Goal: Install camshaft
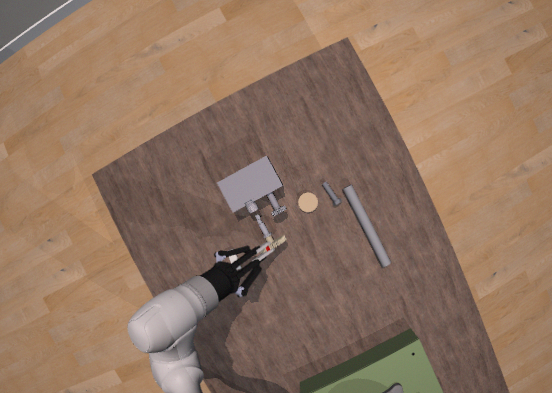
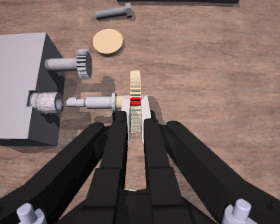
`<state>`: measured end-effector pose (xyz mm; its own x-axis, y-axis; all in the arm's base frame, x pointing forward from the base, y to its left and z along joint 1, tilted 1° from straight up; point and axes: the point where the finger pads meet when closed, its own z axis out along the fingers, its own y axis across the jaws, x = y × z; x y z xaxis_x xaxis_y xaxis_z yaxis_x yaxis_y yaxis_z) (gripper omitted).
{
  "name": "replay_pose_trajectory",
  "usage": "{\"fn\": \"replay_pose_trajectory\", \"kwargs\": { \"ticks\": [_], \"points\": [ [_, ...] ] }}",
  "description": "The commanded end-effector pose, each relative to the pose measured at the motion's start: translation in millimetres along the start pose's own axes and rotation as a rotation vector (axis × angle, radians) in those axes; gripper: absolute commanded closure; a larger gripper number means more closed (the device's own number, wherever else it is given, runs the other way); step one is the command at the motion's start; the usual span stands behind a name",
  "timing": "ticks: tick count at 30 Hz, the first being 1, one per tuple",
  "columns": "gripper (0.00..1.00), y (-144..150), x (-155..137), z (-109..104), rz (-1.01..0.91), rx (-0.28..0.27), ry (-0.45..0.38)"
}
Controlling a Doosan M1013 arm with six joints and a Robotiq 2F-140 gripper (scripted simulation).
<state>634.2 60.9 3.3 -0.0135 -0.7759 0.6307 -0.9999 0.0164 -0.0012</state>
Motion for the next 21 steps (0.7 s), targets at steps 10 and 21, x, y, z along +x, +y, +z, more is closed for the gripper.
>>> {"fn": "replay_pose_trajectory", "kwargs": {
  "ticks": [10, 21],
  "points": [
    [0.95, -4.7, 0.1, -0.1, 0.0, 0.0, 0.0],
    [0.95, -8.9, 0.2, -0.1, 0.0, 0.0, 0.0]
  ]
}}
